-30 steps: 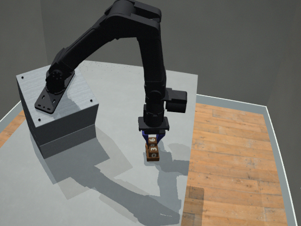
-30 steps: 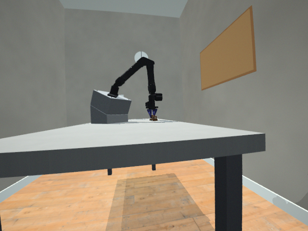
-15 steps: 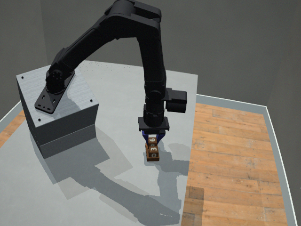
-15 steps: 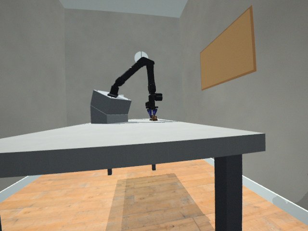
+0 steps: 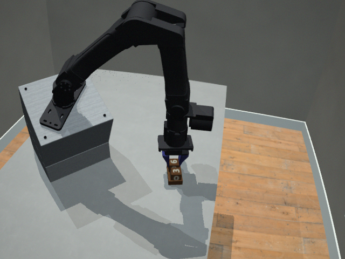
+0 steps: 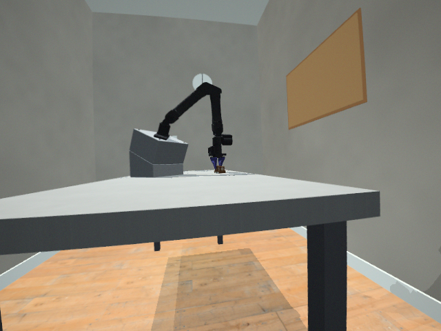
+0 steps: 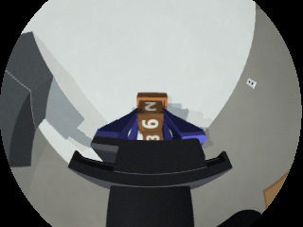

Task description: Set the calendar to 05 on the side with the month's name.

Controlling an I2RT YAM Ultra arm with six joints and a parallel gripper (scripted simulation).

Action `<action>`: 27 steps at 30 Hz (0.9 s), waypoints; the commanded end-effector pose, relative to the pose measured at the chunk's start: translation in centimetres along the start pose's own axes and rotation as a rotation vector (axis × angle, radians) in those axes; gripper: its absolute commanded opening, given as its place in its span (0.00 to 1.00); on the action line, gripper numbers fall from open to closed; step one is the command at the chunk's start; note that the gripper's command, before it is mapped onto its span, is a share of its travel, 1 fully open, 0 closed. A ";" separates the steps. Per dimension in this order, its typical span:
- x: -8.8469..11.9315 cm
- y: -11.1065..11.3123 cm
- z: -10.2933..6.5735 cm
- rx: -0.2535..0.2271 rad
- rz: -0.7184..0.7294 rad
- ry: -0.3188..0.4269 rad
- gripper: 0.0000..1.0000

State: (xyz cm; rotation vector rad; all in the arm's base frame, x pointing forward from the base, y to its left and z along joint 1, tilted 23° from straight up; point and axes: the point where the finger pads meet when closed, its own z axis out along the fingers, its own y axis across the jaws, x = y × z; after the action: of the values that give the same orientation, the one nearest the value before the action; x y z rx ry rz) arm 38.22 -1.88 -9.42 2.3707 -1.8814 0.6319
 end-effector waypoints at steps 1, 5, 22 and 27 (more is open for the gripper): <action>-0.2 -0.5 -0.2 0.017 -0.001 -0.012 0.27; -0.2 -0.5 0.0 0.017 -0.001 -0.012 0.27; -0.2 -0.5 0.2 0.016 -0.001 -0.012 0.27; -0.2 -0.5 0.2 0.016 -0.001 -0.012 0.27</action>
State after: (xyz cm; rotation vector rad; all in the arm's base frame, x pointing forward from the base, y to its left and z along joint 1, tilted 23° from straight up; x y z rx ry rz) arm 38.22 -2.01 -9.92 2.3719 -1.8788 0.6286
